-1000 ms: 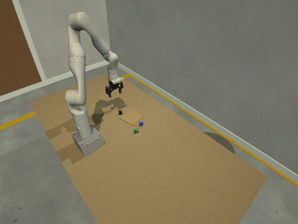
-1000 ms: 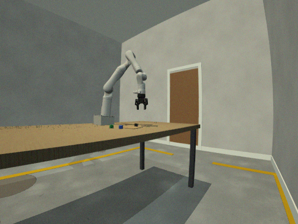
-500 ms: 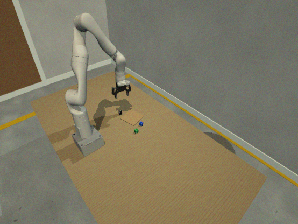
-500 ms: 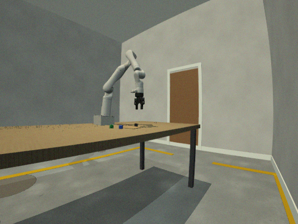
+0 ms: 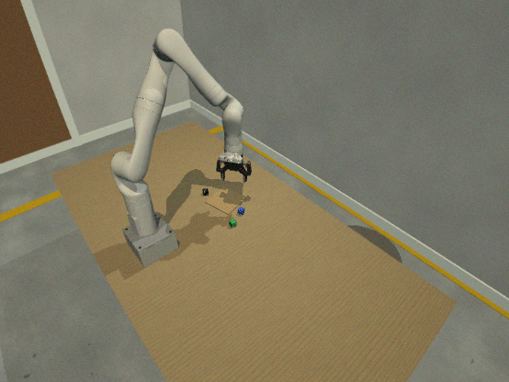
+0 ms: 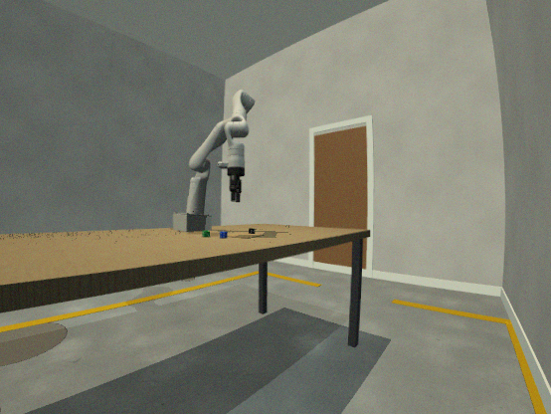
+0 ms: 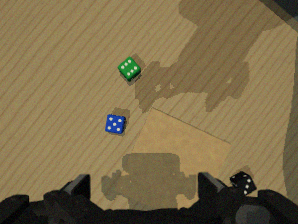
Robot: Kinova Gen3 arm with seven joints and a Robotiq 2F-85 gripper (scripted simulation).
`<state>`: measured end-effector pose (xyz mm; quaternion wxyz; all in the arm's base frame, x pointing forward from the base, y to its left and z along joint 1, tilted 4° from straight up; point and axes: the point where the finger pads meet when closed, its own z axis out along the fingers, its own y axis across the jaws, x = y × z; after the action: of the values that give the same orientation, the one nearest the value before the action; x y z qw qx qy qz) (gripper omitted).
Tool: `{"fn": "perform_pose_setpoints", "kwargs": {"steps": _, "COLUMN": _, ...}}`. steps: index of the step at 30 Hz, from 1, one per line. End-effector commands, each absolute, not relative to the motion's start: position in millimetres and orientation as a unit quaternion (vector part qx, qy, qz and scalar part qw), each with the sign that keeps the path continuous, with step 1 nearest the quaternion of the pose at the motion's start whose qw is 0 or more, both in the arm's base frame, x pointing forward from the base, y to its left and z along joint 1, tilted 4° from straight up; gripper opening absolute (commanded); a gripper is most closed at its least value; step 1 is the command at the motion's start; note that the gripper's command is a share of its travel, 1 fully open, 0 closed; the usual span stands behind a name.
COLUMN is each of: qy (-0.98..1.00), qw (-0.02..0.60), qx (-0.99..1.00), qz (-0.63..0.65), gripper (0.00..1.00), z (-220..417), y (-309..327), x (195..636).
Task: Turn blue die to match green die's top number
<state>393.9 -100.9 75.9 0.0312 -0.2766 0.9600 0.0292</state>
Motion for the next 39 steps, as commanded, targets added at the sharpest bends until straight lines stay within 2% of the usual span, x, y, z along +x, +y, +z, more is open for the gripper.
{"fn": "perform_pose_setpoints", "kwargs": {"steps": 1, "qy": 0.976, "qw": 0.025, "qx": -0.216, "qz": 0.027, "gripper": 1.0, "z": 69.9, "y": -143.8, "x": 382.0}}
{"fn": "perform_pose_setpoints", "kwargs": {"steps": 24, "qy": 0.981, "qw": 0.026, "qx": -0.192, "qz": 0.027, "gripper": 1.0, "z": 68.4, "y": -156.8, "x": 378.6}}
{"fn": "perform_pose_setpoints", "kwargs": {"steps": 34, "qy": 0.981, "qw": 0.026, "qx": -0.191, "qz": 0.027, "gripper": 1.0, "z": 20.6, "y": -153.9, "x": 381.4}}
{"fn": "perform_pose_setpoints", "kwargs": {"steps": 35, "qy": 0.981, "qw": 0.026, "qx": -0.191, "qz": 0.027, "gripper": 0.41, "z": 20.6, "y": -153.9, "x": 381.4}}
{"fn": "perform_pose_setpoints", "kwargs": {"steps": 39, "qy": 0.981, "qw": 0.026, "qx": -0.191, "qz": 0.027, "gripper": 0.41, "z": 20.6, "y": -153.9, "x": 381.4}}
